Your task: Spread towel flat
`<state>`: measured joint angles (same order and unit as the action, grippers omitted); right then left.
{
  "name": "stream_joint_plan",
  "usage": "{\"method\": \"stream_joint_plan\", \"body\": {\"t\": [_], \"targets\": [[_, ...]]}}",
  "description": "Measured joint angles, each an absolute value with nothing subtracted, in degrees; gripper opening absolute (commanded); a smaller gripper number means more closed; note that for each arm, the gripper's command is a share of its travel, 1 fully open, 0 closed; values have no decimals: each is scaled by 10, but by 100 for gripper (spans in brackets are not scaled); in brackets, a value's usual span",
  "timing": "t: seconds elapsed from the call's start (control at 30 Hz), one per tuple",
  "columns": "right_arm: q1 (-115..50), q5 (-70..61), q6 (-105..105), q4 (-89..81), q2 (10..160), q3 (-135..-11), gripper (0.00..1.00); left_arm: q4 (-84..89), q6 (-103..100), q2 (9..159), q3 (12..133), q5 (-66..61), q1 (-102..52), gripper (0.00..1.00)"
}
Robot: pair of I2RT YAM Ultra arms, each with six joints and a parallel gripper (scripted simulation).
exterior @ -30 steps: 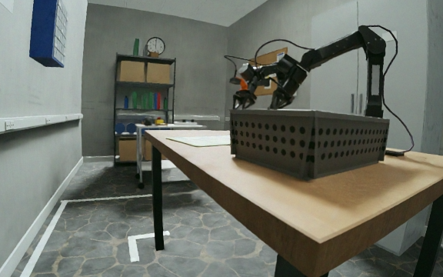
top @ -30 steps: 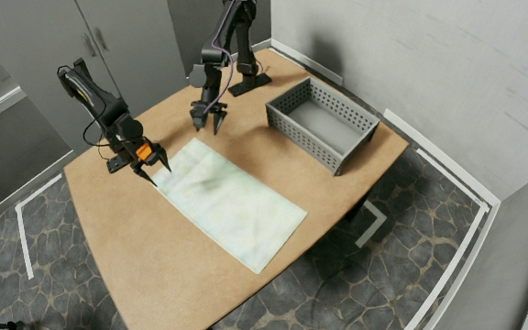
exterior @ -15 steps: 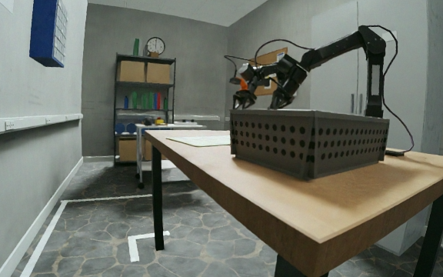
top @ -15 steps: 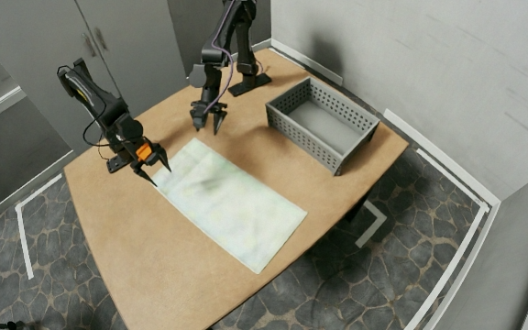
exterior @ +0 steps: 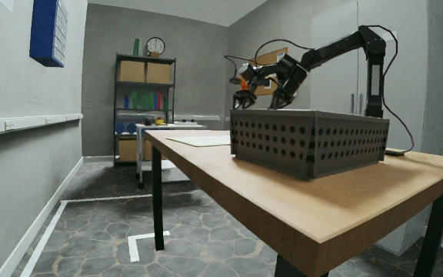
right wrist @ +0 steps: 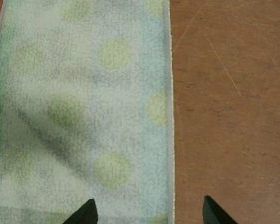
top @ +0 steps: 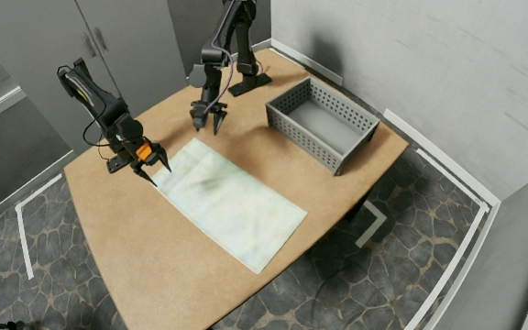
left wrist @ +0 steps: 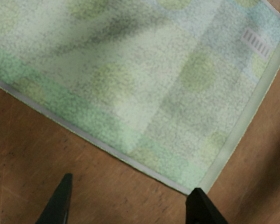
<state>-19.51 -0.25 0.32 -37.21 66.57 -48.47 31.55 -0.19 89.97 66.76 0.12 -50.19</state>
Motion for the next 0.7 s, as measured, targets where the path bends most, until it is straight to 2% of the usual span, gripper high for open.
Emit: {"method": "stream_joint_plan", "body": {"t": [0.43,0.7], "targets": [[-186,1,-5,-374,660,-481,64,362,-15,881,705,7,-500,64],[-97,33,-48,-420,587,-471,64,400,-95,776,645,63,-473,64]]}}
